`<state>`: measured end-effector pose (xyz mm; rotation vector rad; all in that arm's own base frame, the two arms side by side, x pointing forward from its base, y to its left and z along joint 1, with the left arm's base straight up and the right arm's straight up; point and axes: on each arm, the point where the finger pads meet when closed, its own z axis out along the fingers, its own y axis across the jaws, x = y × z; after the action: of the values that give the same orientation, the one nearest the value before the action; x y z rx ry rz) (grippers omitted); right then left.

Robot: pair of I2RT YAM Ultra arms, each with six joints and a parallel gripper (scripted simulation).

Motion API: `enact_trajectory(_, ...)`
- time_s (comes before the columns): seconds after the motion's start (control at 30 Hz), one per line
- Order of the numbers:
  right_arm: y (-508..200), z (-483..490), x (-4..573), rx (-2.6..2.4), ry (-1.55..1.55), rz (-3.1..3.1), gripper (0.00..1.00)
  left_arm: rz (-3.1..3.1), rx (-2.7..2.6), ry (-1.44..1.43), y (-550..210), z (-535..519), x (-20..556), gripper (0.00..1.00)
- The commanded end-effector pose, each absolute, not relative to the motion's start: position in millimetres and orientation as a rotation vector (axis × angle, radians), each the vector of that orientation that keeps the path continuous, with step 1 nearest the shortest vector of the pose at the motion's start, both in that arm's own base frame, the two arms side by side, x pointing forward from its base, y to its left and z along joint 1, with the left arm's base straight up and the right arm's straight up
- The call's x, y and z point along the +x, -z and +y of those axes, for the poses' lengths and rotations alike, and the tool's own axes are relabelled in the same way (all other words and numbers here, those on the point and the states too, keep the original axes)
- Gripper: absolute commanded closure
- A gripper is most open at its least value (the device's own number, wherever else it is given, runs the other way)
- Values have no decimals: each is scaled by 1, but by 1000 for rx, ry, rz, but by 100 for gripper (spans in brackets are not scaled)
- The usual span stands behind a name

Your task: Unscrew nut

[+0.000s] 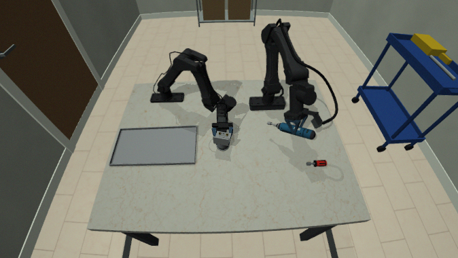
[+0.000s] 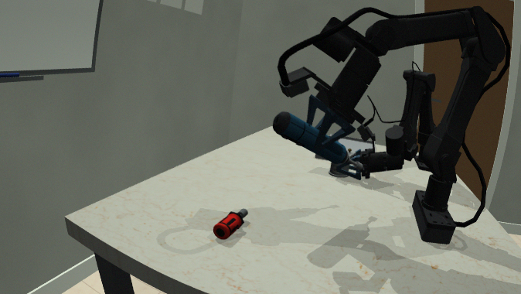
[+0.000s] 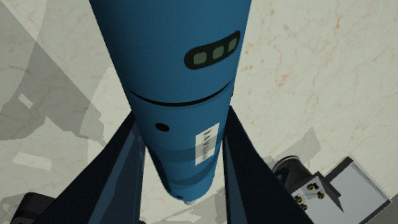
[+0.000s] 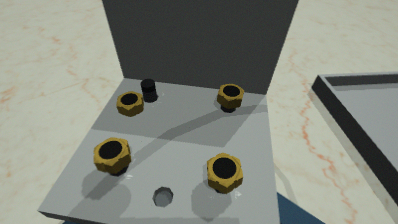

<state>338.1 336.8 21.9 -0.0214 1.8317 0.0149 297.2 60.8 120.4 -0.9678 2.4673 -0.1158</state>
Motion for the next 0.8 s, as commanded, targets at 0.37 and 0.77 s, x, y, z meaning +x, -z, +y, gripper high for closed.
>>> enact_trajectory(0.37, -37, 343, 345, 19, -44, 1807, 41, 2413, -1237, 88, -127, 96, 295, 58)
enact_trajectory(0.77, -37, 343, 345, 19, -44, 1807, 41, 2375, -1469, 72, -126, 121, 278, 58)
